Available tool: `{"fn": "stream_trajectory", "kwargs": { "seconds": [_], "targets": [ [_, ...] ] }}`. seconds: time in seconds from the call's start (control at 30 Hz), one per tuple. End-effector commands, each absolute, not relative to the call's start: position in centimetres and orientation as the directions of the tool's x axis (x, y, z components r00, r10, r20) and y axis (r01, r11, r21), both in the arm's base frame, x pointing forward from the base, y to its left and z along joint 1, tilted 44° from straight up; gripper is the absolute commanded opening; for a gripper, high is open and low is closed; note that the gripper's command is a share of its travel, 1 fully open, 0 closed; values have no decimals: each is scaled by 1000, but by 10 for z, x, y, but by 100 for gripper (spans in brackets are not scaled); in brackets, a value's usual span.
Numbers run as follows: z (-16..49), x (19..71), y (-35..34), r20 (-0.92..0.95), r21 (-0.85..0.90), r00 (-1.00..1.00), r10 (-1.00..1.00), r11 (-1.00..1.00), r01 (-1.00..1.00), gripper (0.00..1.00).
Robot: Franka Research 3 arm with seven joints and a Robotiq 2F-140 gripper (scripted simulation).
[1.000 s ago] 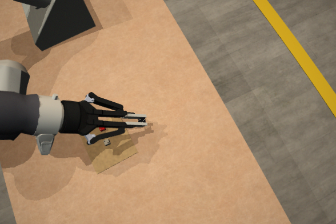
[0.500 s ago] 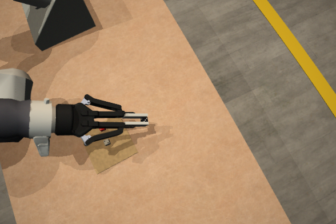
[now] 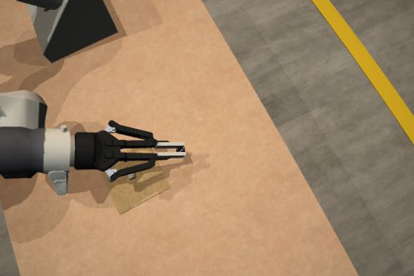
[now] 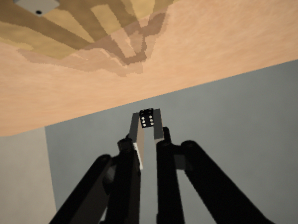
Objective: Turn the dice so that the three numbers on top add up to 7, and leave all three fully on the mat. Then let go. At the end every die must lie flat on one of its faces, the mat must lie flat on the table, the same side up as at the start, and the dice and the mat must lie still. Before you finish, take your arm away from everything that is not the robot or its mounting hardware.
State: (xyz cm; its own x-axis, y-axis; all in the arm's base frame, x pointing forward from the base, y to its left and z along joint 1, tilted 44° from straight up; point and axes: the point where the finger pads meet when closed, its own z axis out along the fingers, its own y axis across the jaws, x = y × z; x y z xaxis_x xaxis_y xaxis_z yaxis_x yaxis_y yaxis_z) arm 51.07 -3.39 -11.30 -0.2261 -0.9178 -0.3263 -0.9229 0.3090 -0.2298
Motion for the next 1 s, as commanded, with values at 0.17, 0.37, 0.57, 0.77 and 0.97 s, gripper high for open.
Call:
{"fn": "stream_trajectory", "kwargs": {
  "seconds": [0.17,0.37,0.57,0.77,0.97],
  "targets": [
    [-139,508,-57,-327,-235,-210,-921,294,-926,7],
    [-147,508,-65,-327,-235,-210,-921,294,-926,7],
    [-151,508,-69,-327,-235,-210,-921,294,-927,7],
    [-152,508,-69,-327,-235,-210,-921,294,-927,7],
    [-152,508,-69,-327,-235,-210,-921,294,-927,7]
  ]
}}
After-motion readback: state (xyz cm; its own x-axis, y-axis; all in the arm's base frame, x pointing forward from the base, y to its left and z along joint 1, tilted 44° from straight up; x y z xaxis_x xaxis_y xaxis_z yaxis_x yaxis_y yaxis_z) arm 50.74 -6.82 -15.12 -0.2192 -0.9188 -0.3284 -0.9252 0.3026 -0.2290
